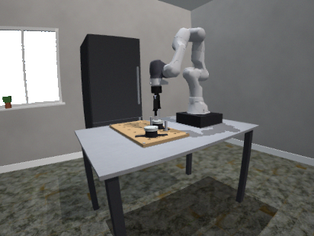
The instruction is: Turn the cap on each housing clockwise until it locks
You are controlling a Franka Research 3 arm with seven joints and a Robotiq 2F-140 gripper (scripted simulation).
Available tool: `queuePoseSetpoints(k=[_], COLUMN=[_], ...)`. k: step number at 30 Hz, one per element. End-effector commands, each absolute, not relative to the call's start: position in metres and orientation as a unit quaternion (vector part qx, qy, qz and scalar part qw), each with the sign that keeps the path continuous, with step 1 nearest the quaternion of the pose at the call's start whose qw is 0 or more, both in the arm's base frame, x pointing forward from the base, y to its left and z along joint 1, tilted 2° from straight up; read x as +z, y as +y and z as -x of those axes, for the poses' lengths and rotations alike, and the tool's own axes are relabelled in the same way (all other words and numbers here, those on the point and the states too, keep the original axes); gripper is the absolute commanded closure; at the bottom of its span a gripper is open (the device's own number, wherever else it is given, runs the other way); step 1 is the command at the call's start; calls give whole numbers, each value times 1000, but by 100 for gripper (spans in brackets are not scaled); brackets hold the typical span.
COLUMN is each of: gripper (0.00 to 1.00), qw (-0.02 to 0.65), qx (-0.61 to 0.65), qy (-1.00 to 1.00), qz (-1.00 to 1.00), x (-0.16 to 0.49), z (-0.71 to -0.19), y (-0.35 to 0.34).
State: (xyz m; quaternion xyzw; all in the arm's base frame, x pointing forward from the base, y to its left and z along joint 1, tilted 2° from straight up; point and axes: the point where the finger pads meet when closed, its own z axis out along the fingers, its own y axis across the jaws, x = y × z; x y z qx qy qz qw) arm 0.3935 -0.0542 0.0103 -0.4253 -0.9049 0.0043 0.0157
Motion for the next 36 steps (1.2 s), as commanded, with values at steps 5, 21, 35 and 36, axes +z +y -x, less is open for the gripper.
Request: queuePoseSetpoints(k=[5,21,35,36], gripper=[22,22,22,22], qw=[15,15,15,15], qx=[8,8,8,8], qy=[-899,-899,-899,-899], qz=[438,437,437,437], x=[27,53,61,61], z=[-390,-391,-391,-391], y=[-52,-52,-52,-52])
